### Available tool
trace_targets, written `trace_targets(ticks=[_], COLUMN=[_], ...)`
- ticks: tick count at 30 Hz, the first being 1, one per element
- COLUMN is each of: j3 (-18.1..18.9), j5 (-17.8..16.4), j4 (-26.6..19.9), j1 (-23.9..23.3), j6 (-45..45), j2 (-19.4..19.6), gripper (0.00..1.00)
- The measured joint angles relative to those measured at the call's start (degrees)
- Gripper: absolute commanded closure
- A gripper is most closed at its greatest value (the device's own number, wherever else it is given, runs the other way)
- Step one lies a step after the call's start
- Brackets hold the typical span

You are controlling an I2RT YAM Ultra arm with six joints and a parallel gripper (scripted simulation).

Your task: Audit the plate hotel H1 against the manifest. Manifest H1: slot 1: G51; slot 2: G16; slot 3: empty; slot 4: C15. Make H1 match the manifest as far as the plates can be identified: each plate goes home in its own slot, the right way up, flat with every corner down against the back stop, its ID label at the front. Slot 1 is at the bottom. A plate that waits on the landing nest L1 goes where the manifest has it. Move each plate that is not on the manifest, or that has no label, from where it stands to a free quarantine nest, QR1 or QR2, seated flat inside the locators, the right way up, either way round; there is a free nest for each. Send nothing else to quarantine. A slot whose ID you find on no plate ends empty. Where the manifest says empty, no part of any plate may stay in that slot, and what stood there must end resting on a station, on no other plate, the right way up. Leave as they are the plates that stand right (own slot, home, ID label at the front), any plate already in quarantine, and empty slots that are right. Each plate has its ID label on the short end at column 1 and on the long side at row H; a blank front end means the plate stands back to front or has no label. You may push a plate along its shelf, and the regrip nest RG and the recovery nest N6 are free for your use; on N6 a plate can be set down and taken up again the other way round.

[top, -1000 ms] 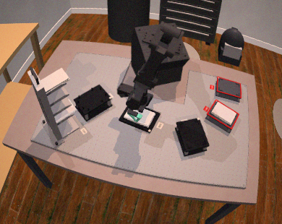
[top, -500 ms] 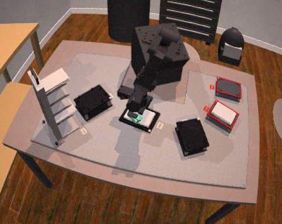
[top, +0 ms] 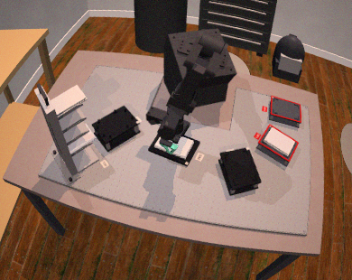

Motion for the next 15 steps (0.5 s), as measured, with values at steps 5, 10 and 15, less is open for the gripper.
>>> trace_targets(ticks=[5, 10, 15], j3=[0.00, 0.00, -0.35], j5=[0.00, 0.00, 0.02], j4=[0.00, 0.00, -0.04], j1=[0.00, 0.00, 0.02], j6=[0.00, 0.00, -0.07], j2=[0.00, 0.00, -0.50], gripper=[0.14, 0.14, 0.14])
